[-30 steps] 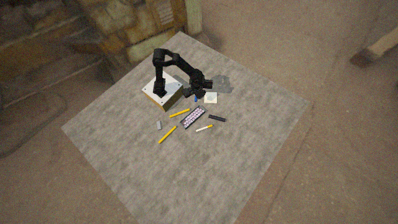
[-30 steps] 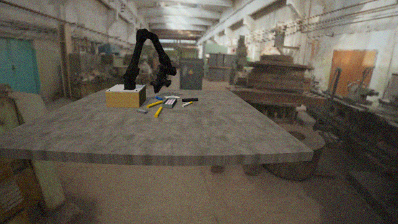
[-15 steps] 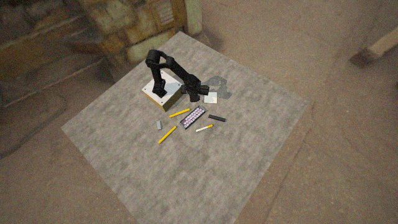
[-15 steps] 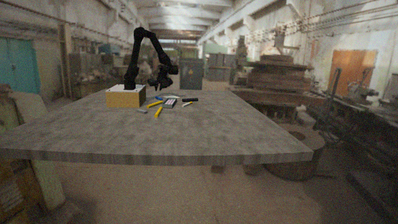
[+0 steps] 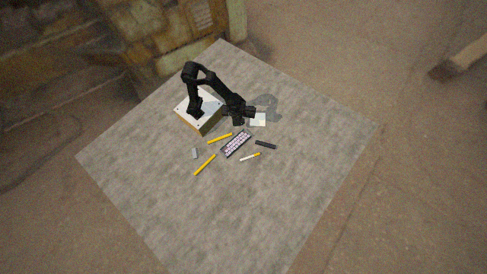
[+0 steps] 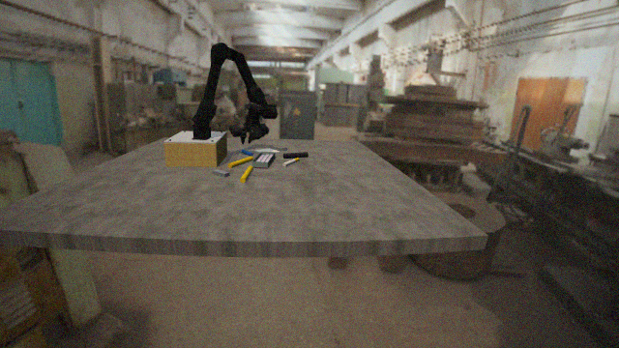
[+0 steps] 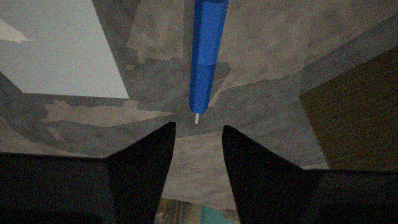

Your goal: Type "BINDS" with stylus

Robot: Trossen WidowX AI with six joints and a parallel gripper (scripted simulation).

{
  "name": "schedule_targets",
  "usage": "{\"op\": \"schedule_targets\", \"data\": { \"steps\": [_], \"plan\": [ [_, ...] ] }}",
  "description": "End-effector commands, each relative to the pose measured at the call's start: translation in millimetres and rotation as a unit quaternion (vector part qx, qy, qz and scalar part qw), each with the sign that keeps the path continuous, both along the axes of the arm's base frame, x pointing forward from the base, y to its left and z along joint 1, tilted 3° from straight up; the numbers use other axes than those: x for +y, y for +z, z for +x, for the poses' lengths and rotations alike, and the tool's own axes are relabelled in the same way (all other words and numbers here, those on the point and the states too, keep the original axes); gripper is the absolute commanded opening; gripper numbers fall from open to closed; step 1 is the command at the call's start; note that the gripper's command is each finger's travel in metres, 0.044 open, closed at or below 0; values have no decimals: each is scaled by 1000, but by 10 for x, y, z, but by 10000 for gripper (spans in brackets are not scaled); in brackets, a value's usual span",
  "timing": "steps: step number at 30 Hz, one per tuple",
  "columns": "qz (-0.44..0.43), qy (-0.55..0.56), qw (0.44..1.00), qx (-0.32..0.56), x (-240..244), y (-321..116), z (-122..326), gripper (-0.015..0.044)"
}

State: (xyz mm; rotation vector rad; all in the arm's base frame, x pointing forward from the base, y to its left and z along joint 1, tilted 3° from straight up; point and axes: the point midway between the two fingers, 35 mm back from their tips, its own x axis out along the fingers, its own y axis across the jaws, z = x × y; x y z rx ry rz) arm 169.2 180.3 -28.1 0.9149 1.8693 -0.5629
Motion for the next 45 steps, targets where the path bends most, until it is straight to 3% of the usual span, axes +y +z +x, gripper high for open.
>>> {"op": "schedule_targets", "data": {
  "steps": [1, 44, 45],
  "plan": [
    [2, 0, 1000, 2, -2, -41, -7, 150],
    [1, 0, 1000, 2, -18, -466, -3, 150],
    [-1, -1, 1000, 2, -20, -446, -1, 124]
  ]
}}
